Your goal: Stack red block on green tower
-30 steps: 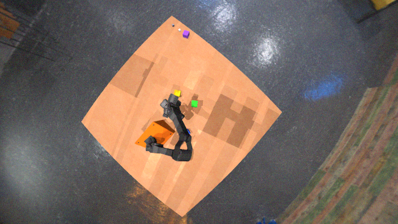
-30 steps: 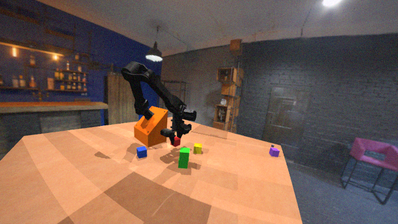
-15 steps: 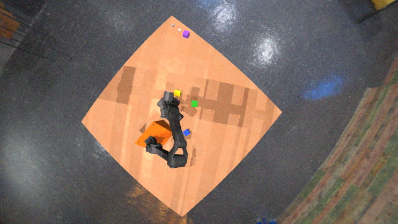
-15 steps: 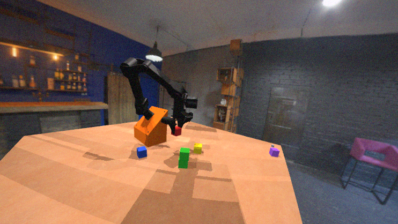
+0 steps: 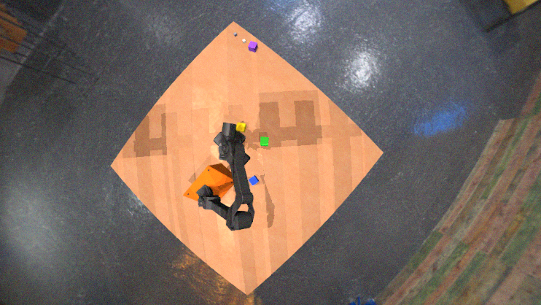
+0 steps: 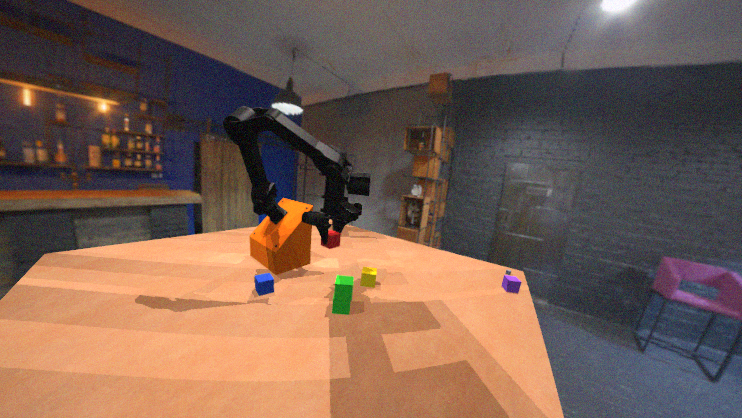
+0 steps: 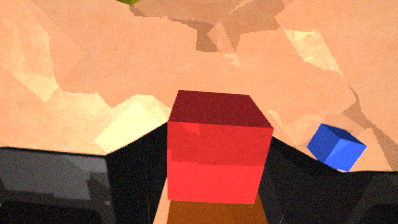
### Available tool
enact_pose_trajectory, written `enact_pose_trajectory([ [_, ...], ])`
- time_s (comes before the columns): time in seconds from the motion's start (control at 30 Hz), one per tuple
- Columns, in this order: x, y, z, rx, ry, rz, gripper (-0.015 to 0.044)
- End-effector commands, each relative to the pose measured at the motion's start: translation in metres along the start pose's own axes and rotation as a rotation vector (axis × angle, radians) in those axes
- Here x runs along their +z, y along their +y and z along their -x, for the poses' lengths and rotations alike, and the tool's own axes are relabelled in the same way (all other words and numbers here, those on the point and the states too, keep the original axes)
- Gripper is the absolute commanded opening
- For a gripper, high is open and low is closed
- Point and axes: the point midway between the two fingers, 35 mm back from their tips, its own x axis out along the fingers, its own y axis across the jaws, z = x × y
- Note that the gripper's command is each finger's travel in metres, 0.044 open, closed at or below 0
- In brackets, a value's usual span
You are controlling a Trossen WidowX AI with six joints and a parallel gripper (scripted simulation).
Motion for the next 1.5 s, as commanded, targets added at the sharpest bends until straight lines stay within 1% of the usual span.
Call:
enact_pose_trajectory([
  [0.0,0.018,-0.004,0.003,0.006,-0.007,-0.004,0.0000],
  [0.43,0.073,-0.028,0.006,0.010,-0.010,-0.005,0.0000],
  [0.97,0.129,-0.074,0.003,-0.001,-0.011,-0.008,0.0000],
  [1.23,0.134,-0.078,-0.004,-0.002,-0.010,-0.009,0.0000],
  [1.47,0.134,-0.079,-0.030,-0.003,-0.010,-0.009,0.0000],
])
